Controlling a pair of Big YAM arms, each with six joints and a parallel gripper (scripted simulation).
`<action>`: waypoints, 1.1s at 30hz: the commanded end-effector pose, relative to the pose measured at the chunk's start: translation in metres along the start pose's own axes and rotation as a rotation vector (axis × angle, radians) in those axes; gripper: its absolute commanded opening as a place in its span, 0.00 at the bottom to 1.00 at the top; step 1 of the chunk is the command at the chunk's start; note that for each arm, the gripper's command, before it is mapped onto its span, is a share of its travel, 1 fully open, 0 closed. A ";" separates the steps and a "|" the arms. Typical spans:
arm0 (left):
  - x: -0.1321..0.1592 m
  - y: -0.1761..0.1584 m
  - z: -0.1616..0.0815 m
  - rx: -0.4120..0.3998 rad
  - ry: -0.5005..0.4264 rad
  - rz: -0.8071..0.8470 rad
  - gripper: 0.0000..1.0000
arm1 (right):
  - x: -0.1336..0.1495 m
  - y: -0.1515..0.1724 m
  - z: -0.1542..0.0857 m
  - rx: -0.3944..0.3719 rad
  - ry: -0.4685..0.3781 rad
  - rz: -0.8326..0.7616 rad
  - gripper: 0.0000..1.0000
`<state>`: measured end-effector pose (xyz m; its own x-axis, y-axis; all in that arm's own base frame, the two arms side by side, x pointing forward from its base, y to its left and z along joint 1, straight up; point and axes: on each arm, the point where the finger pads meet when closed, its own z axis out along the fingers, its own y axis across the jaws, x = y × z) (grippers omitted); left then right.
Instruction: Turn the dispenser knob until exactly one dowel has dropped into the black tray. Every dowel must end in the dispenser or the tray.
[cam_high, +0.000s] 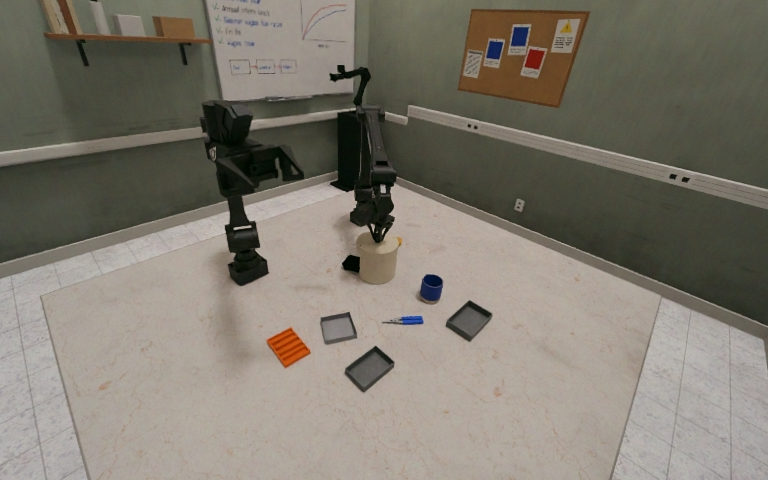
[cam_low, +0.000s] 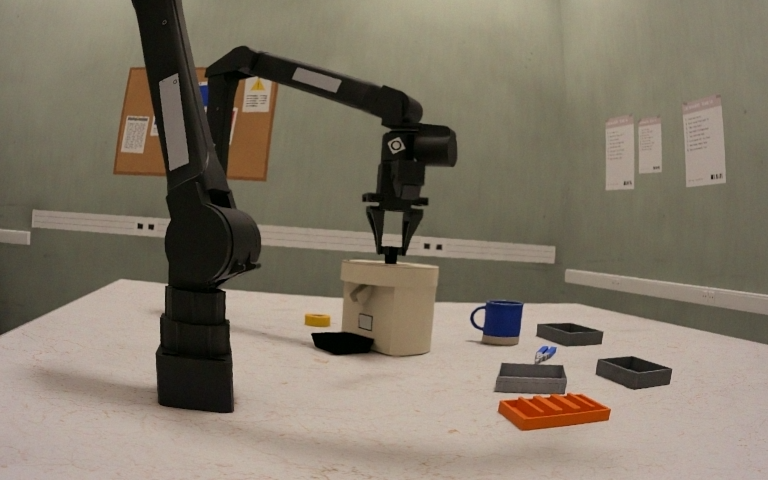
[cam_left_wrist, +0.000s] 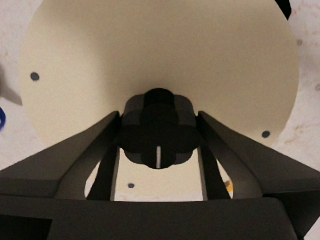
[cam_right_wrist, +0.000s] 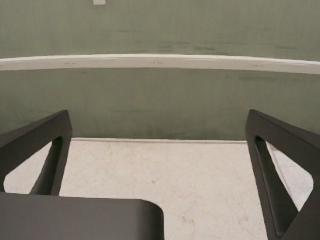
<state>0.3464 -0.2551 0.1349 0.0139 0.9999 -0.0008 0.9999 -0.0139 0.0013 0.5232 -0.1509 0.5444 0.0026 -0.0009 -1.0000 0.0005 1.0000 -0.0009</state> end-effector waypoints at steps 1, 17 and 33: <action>-0.003 0.009 -0.007 -0.015 -0.015 -0.148 0.00 | -0.024 0.002 0.003 -0.004 -0.038 -0.018 1.00; -0.002 0.010 -0.007 -0.012 -0.017 -0.523 0.00 | -0.024 0.002 0.003 -0.004 -0.038 -0.018 1.00; -0.004 0.010 -0.010 -0.012 -0.027 -0.889 0.00 | -0.024 0.002 0.003 -0.004 -0.038 -0.018 1.00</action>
<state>0.3465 -0.2550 0.1349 -0.6632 0.7484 -0.0017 0.7484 0.6632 -0.0005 0.5232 -0.1509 0.5444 0.0026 -0.0009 -1.0000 0.0005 1.0000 -0.0009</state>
